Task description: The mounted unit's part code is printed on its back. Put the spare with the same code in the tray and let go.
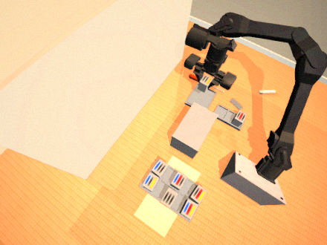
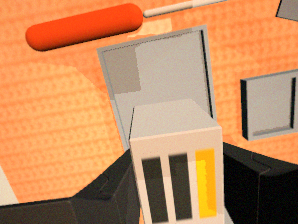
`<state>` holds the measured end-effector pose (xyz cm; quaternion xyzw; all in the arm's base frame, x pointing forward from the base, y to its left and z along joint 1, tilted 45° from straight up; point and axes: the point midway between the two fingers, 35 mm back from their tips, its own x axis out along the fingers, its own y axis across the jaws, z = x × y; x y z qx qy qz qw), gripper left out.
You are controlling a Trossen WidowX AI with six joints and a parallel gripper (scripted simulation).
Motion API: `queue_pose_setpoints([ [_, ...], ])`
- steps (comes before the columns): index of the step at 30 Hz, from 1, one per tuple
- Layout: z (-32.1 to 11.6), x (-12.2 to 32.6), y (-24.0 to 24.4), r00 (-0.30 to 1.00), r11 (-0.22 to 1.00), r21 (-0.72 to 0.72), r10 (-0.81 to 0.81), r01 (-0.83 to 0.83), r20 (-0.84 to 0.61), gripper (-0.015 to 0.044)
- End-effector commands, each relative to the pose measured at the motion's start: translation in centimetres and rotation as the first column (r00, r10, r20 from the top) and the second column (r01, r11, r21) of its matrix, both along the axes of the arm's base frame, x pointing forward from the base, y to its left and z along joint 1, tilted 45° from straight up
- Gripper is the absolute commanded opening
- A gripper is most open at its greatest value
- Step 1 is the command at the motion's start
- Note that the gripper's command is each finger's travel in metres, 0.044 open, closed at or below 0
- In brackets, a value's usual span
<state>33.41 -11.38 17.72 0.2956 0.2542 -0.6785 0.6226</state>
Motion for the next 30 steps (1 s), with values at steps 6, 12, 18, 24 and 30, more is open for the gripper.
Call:
queue_pose_setpoints([
  [6, -0.6, -0.1, -0.5, 1.000, 1.000, -0.005, 0.005, -0.005, -0.008, 0.0000],
  [12, -0.9, -0.1, -0.8, 1.000, 1.000, -0.005, 0.005, -0.005, -0.008, 0.0000],
  [18, -1.2, -0.2, -1.1, 1.000, 1.000, -0.005, 0.005, -0.005, -0.007, 0.0000],
  [24, -1.5, -0.2, -1.4, 1.000, 1.000, -0.005, 0.005, -0.005, -0.007, 0.0000],
  [30, -1.8, -0.2, -1.7, 1.000, 1.000, -0.006, 0.005, -0.005, -0.007, 0.0000],
])
